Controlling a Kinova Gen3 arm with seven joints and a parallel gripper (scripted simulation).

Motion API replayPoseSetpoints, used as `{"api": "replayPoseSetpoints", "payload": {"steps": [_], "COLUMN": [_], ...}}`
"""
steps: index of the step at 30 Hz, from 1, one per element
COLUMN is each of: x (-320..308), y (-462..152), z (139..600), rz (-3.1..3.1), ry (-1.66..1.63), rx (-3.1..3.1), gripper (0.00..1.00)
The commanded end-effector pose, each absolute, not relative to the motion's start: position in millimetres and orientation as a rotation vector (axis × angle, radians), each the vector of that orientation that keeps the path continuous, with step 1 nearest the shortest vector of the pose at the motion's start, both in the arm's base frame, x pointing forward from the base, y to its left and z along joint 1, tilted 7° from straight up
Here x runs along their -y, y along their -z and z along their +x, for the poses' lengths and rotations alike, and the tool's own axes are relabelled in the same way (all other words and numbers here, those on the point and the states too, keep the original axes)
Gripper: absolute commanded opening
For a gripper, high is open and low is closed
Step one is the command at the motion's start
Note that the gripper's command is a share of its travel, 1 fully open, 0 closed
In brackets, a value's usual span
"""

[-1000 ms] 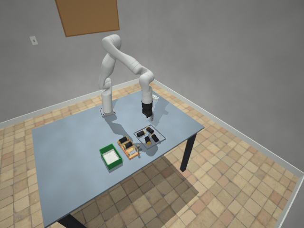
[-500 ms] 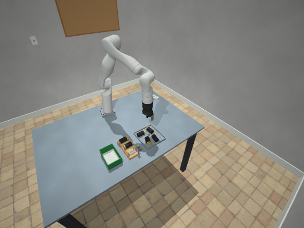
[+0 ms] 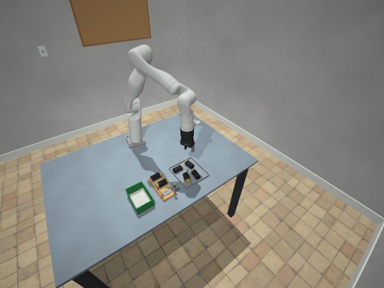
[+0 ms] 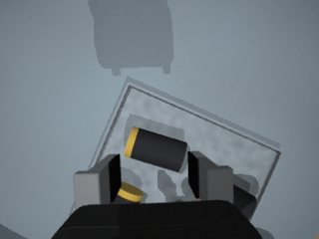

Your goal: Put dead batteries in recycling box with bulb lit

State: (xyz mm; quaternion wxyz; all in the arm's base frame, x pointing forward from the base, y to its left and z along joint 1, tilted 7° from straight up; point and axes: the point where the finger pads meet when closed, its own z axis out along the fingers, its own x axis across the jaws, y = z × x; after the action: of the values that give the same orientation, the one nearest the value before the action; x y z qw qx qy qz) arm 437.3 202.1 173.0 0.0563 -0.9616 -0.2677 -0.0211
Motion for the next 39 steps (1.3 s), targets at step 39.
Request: {"api": "replayPoseSetpoints", "payload": {"steps": [39], "x": [-201.4], "y": [-173.1], "z": [438.6], "rz": [-2.439], "ry": [0.125], "rx": [1.827], "gripper": [0.90]}}
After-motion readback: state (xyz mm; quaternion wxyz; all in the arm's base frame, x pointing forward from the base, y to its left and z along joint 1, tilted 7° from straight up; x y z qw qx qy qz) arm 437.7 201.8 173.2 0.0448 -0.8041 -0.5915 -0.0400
